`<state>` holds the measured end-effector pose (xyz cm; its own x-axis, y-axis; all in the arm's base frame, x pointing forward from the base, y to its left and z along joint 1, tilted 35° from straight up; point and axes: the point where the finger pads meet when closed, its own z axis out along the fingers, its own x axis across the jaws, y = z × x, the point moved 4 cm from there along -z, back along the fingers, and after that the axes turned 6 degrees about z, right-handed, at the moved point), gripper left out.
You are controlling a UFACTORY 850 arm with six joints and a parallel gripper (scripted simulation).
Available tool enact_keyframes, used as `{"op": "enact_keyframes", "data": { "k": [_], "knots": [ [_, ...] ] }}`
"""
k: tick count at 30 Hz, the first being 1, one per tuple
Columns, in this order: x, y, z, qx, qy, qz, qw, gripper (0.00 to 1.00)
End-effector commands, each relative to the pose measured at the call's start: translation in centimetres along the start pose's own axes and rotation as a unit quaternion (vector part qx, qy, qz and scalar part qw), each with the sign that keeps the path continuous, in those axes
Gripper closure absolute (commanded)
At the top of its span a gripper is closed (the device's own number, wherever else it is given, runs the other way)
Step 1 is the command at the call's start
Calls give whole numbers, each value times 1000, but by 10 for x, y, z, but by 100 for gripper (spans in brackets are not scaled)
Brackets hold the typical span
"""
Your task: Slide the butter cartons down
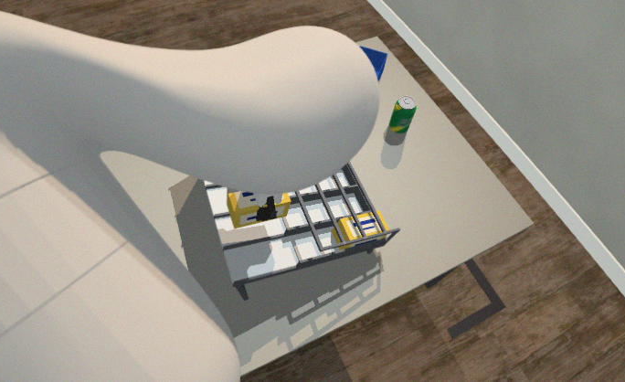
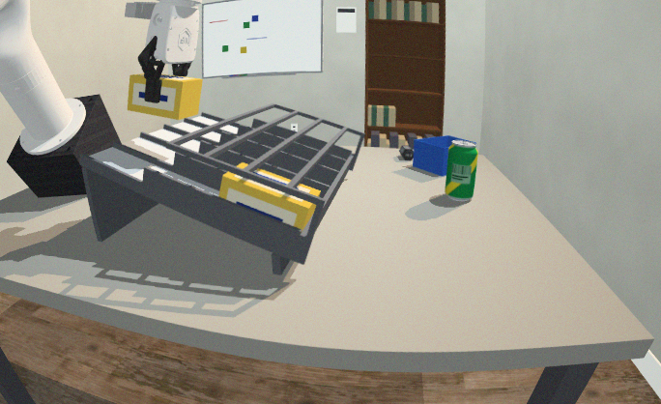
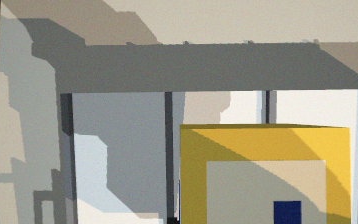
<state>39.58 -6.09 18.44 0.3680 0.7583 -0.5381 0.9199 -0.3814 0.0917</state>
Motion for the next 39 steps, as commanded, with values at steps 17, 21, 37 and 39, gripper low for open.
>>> {"op": "enact_keyframes", "data": {
  "k": [17, 21, 37, 39],
  "knots": [
    [1, 5, 0, 51, -5, 0, 999, 100],
    [1, 1, 30, 49, -4, 0, 999, 100],
    [1, -1, 50, 50, -4, 0, 999, 100],
    [1, -1, 50, 50, -4, 0, 999, 100]
  ]
}}
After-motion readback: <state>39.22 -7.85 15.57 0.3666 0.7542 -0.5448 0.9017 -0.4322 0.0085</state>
